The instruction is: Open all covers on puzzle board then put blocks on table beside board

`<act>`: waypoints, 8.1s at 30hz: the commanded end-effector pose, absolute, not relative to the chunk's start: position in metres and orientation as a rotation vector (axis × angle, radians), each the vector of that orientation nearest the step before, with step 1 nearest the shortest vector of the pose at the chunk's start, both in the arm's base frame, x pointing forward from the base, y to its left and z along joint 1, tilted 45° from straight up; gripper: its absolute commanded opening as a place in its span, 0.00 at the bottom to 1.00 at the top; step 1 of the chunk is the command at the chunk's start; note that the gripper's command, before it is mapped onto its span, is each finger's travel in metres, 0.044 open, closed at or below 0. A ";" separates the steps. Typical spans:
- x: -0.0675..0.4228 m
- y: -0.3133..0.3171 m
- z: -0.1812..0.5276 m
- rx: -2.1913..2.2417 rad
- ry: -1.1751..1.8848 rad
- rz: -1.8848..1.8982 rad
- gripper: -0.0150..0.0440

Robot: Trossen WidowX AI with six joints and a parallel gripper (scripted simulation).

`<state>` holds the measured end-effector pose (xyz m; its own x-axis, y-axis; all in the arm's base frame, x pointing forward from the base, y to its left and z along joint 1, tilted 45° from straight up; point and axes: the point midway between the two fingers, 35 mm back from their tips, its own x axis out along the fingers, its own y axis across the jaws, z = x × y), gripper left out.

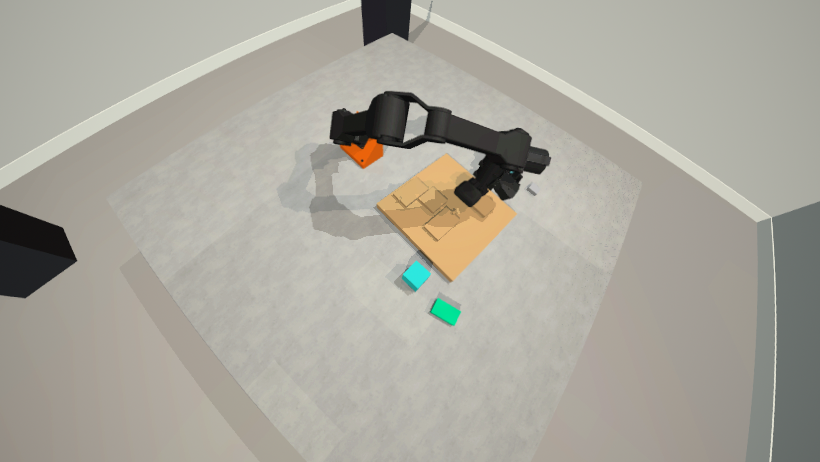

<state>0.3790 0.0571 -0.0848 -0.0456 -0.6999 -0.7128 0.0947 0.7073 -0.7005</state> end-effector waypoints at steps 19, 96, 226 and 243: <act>0.404 0.056 -0.083 -0.526 1.482 -0.690 0.25; 0.436 0.072 -0.034 -0.636 1.543 -0.591 0.25; 0.297 -0.043 0.016 -1.667 1.807 0.659 0.25; 0.300 -0.031 0.005 -1.665 1.805 0.661 0.25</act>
